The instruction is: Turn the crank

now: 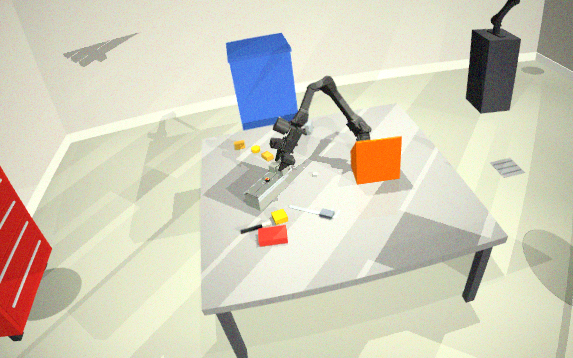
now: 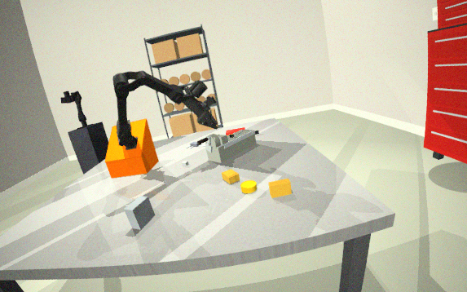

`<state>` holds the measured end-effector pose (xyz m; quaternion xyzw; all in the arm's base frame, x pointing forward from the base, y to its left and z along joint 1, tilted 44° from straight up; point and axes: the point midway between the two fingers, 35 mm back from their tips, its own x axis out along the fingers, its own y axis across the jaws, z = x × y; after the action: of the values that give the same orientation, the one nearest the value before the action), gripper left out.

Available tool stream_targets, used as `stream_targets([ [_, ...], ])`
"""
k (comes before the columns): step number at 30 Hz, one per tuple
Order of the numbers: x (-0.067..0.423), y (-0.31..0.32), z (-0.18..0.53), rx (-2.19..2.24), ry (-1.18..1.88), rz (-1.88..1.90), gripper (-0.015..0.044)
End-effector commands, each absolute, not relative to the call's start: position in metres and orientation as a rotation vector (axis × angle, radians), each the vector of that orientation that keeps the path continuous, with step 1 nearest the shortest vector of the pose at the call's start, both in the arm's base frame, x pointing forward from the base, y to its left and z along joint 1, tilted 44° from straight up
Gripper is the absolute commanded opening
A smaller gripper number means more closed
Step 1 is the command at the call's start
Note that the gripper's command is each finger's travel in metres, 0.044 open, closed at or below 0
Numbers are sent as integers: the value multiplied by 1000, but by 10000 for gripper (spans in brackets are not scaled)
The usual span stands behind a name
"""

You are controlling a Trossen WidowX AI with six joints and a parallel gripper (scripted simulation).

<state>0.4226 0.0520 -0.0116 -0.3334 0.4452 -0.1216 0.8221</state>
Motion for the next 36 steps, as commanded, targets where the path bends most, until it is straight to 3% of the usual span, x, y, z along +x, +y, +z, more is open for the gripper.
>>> stream_targets([
  [1,422,52,-16,-715,945,-248,440],
  [15,422,53,-15,-715,945,-248,440],
  [24,422,90,25,-708,943,-253,440],
  [36,414,38,62,-858,1081,77,440],
])
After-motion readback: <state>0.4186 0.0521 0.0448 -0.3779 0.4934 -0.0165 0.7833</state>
